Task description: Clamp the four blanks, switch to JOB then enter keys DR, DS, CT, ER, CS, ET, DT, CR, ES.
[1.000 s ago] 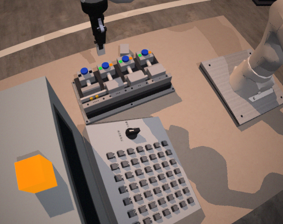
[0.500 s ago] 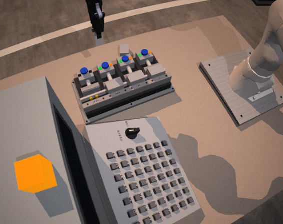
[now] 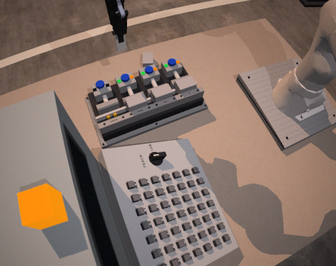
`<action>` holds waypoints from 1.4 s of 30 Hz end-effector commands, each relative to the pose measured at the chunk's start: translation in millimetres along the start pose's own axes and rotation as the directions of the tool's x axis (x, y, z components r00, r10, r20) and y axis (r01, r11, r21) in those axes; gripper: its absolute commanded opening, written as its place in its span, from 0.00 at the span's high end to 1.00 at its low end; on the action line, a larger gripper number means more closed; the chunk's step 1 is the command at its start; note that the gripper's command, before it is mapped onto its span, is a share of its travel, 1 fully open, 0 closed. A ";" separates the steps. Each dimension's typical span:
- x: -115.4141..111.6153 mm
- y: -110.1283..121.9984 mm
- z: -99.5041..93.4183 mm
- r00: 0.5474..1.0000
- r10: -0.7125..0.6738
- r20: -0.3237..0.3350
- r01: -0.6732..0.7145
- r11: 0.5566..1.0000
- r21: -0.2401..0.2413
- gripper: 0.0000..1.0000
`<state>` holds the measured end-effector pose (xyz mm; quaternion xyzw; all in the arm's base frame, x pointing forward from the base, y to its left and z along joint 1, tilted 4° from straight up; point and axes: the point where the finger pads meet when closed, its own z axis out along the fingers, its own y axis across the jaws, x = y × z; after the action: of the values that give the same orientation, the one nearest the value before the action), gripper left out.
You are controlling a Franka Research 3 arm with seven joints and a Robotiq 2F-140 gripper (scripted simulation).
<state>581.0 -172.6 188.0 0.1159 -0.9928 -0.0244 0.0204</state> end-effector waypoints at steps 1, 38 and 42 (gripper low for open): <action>23.0 -23.4 -1.2 0.969 -0.245 -0.001 0.245 0.969 -0.002 1.00; 120.8 -98.4 -0.6 0.513 -0.858 -0.017 0.858 0.513 -0.003 0.60; 120.8 -98.4 -0.6 0.412 -0.911 -0.002 0.911 0.412 -0.003 0.60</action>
<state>485.7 -296.1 187.3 0.5342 -0.8447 -0.0205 0.0261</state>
